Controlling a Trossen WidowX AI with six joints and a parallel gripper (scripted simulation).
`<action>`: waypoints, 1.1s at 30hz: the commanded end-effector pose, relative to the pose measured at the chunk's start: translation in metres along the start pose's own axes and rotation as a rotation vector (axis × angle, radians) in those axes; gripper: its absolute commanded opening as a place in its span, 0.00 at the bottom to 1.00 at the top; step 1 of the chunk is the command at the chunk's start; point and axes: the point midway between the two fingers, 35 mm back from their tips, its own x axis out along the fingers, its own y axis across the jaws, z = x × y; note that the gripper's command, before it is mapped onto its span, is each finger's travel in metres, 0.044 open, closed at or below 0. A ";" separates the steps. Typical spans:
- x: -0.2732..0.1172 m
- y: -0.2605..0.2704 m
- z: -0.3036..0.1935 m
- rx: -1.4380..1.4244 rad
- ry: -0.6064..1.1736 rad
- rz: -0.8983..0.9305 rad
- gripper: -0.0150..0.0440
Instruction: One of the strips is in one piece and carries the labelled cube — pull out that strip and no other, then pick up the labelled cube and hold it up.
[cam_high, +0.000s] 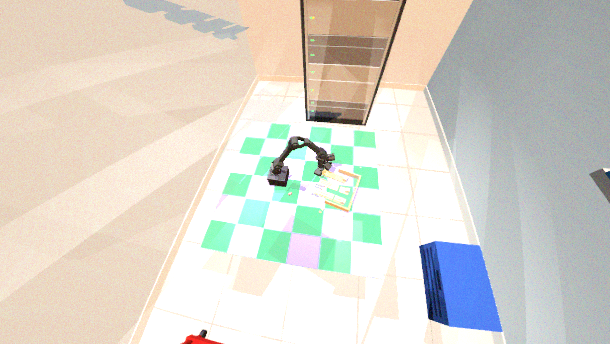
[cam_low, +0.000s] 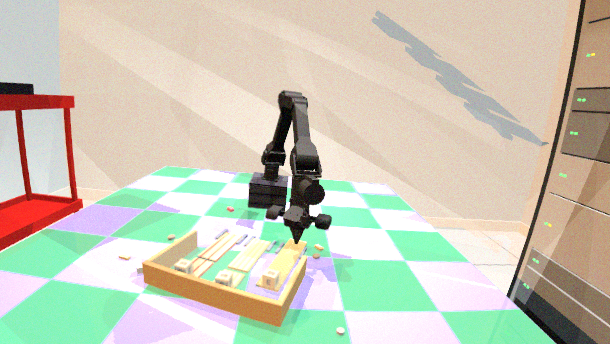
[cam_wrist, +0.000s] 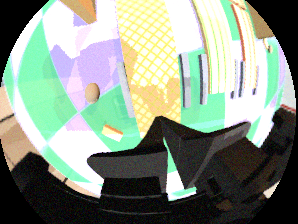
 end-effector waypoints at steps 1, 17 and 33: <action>0.004 -0.002 -0.014 -0.001 0.020 -0.010 0.25; 0.004 -0.002 -0.038 -0.001 0.022 -0.010 0.25; 0.004 -0.002 -0.062 -0.001 0.023 -0.010 0.25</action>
